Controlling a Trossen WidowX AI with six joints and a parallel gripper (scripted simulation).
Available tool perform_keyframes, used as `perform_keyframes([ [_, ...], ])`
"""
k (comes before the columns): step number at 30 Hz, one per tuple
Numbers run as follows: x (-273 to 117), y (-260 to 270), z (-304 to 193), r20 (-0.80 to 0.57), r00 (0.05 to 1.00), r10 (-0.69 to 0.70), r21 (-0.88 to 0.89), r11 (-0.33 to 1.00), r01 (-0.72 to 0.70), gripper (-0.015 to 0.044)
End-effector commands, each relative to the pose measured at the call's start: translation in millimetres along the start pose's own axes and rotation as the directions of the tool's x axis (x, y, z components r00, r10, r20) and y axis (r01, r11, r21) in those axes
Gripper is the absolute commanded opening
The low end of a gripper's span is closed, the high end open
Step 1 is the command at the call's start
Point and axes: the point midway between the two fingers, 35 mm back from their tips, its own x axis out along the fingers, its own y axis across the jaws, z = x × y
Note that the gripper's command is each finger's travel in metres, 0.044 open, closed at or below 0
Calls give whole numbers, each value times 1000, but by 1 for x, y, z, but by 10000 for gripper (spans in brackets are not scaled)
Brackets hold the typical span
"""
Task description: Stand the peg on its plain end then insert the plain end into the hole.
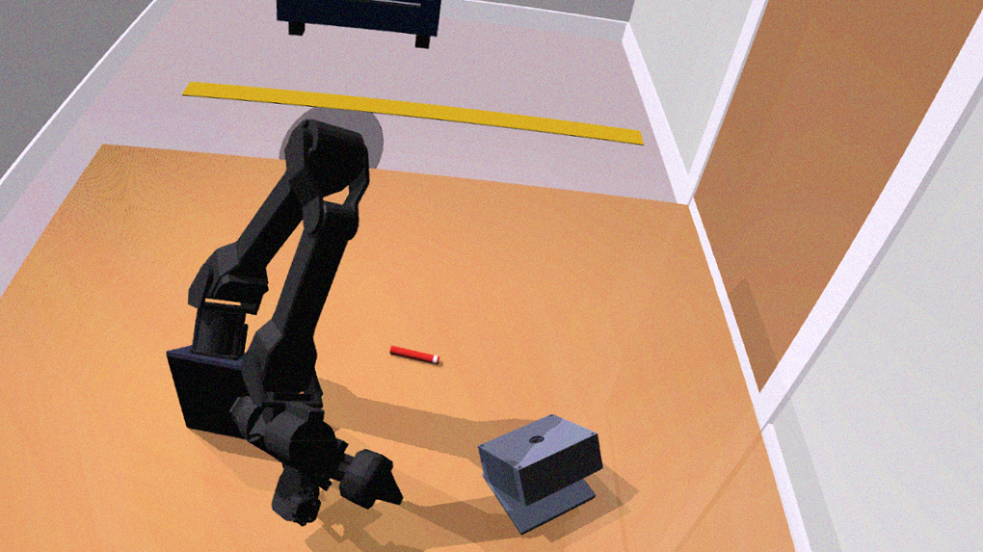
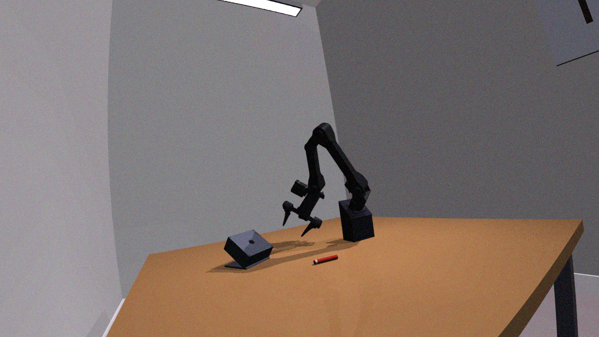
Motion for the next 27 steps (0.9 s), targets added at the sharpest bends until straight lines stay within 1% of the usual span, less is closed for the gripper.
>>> perform_keyframes([
  [1, 5, 8, -10, 24, 999, -36, -103, 994, 38, 440],
  [7, 16, 14, -28, 57, 992, -110, -260, 958, 121, 440],
  [13, 28, 17, -50, 83, 980, -183, -423, 884, 201, 440],
  [20, 42, 17, -79, 118, 957, -263, -594, 754, 281, 440],
  [27, 53, 11, -112, 156, 928, -337, -739, 583, 336, 440],
])
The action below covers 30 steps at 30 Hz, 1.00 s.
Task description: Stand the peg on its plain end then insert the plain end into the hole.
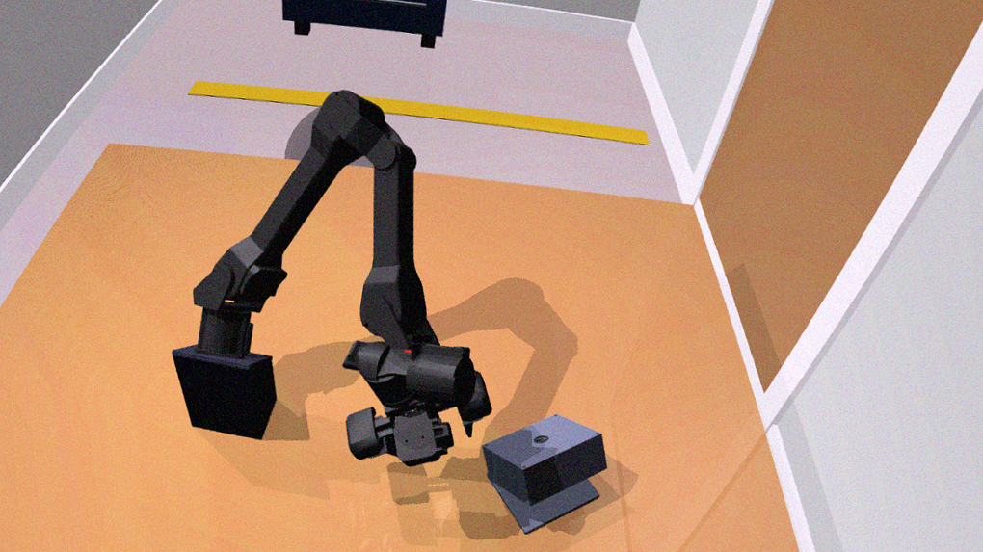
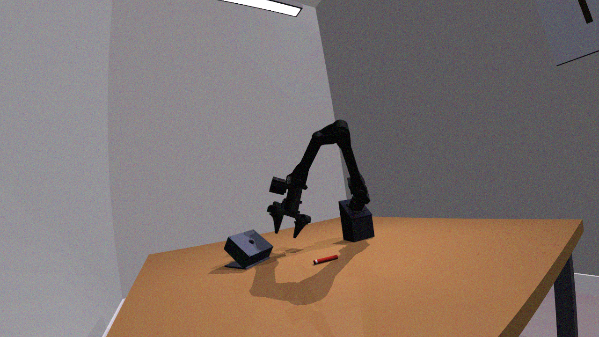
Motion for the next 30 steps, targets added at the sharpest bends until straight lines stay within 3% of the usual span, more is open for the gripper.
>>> perform_keyframes([
  [1, 2, 14, -14, -5, 999, -36, -120, 992, 35, 440],
  [15, 12, 47, -86, -37, 979, -200, -534, 832, 150, 440],
  [30, 7, 59, -181, -40, 931, -363, -869, 473, 147, 440],
])
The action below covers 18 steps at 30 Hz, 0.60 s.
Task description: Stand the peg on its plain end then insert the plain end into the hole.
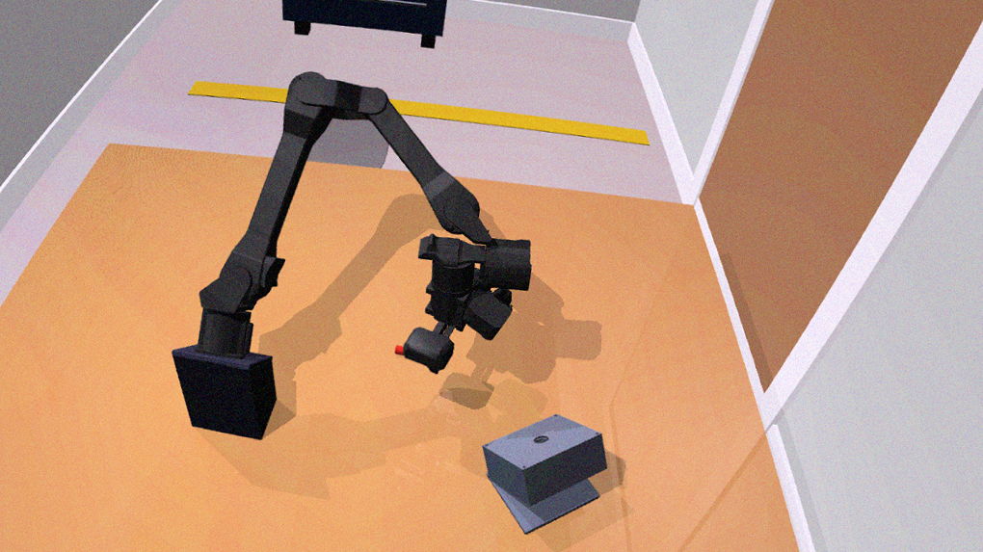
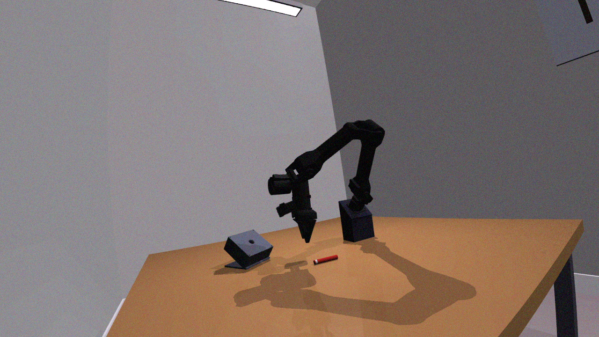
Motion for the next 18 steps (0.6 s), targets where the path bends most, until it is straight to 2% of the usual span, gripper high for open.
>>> perform_keyframes([
  [1, -5, 20, -14, -19, 1000, -23, -124, 992, 20, 440],
  [5, -7, 33, -25, -39, 998, -40, -205, 978, 31, 440],
  [18, 7, 32, -24, -39, 998, -42, -205, 978, 33, 440],
])
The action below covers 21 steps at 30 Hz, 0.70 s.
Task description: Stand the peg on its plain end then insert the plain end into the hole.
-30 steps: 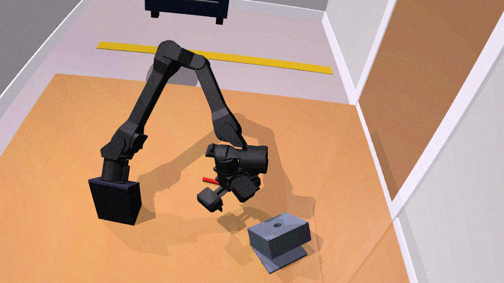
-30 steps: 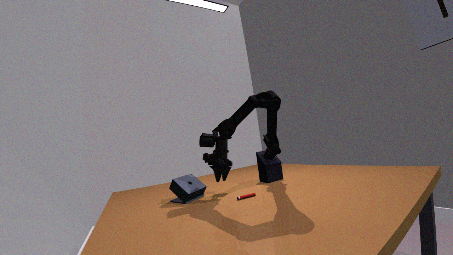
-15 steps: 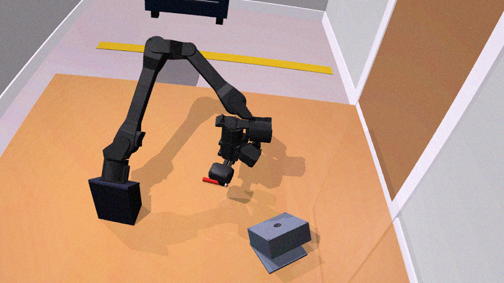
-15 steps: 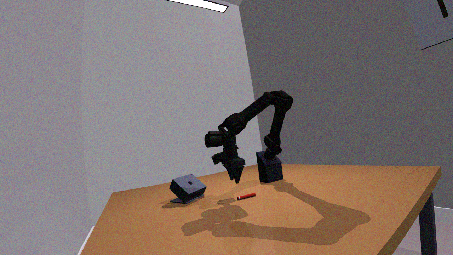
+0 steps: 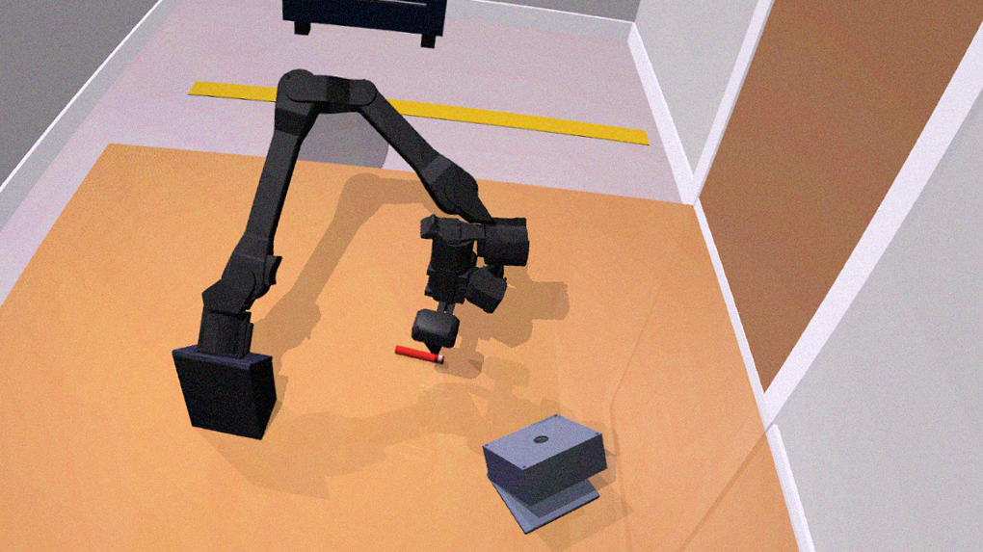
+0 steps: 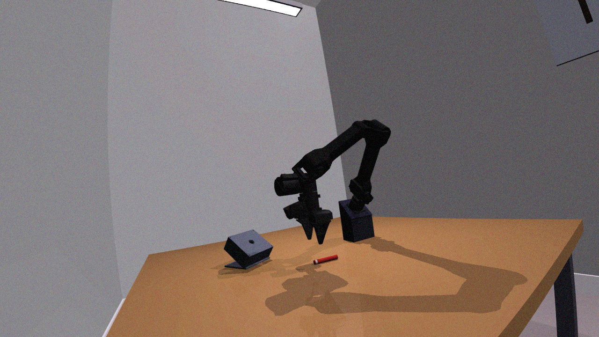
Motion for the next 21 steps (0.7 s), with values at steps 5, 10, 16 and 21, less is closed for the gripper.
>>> perform_keyframes([
  [5, 13, -2, 1, -3, 1000, -5, 9, 1000, 5, 440],
  [10, 21, -2, 1, -3, 1000, -5, 9, 1000, 5, 440],
  [16, 31, -2, 1, -3, 1000, -5, 9, 1000, 5, 440],
  [21, 39, -2, 1, -3, 1000, -4, 9, 1000, 4, 440],
])
